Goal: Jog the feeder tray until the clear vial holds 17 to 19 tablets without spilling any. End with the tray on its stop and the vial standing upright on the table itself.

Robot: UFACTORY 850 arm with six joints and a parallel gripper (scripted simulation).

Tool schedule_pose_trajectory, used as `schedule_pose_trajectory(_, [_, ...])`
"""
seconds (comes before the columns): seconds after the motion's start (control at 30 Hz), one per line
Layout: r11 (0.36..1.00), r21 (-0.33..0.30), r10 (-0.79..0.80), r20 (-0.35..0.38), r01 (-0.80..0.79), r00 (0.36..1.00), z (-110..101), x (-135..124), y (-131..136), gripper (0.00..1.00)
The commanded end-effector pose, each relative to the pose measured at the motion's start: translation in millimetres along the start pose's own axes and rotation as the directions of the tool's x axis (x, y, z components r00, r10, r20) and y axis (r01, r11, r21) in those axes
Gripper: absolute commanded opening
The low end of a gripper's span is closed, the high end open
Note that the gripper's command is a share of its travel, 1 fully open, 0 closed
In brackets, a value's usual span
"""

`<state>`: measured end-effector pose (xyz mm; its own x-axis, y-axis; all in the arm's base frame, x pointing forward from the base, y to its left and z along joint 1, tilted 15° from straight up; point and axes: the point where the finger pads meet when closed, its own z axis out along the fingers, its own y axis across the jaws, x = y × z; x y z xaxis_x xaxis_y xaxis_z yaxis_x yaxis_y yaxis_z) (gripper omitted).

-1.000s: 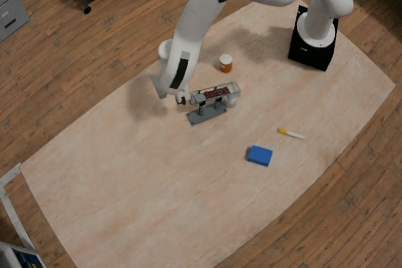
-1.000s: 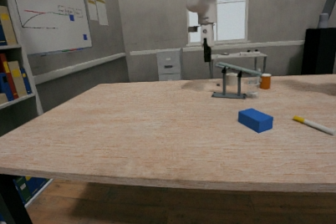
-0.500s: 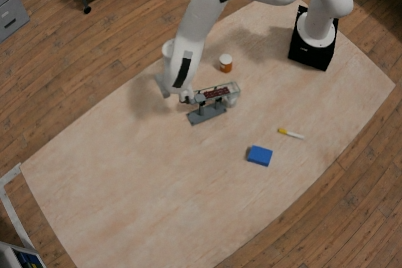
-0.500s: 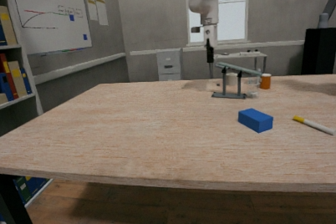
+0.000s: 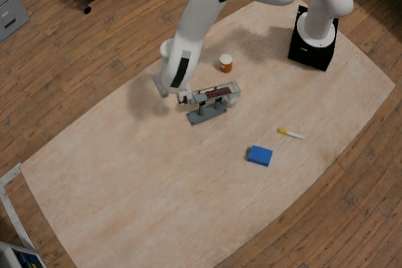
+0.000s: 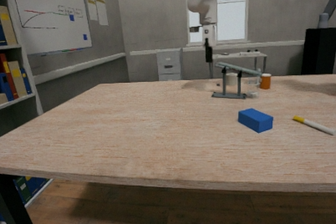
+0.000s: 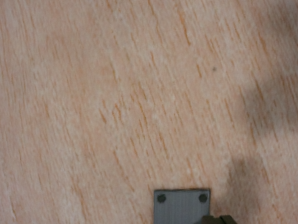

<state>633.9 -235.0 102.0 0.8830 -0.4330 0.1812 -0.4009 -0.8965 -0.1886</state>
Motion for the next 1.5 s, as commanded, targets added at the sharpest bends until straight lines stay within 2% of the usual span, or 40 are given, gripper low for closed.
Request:
schedule_pose_trajectory(0.0, [1.0,-0.004,0.0,-0.001,0.0,1.0,-2.1,7.0,-0.5,0.0])
schedule_pose_trajectory(1.3, [1.0,-0.004,0.0,-0.001,0.0,1.0,-2.0,6.9,-0.5,0.0])
schedule_pose_trajectory(1.47, [1.0,-0.004,0.0,-0.001,0.0,1.0,2.4,-9.1,-0.5,0.0])
